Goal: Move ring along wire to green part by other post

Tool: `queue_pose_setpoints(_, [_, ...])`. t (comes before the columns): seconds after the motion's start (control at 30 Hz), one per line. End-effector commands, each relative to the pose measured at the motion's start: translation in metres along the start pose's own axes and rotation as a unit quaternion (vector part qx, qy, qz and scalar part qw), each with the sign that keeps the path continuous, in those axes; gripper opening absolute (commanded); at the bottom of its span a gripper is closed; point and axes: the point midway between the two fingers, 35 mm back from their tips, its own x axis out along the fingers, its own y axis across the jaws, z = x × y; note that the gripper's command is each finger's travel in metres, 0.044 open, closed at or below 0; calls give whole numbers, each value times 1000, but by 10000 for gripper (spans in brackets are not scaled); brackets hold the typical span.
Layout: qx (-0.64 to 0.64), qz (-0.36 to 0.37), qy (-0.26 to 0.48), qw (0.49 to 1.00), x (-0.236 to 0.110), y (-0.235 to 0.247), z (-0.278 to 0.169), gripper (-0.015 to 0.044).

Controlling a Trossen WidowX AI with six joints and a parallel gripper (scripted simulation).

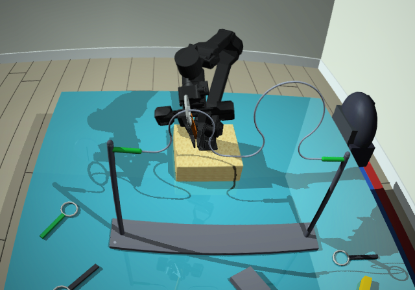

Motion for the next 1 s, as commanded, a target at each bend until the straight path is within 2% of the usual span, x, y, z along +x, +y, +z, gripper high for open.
queue_pose_setpoints(0.0, [-39,-23,-2,999,0,-6,0,-150])
queue_pose_setpoints(0.47, [-168,-101,-10,981,-1,-25,3,-150])
queue_pose_setpoints(0.97, [-302,-180,-20,936,-6,-44,13,-150])
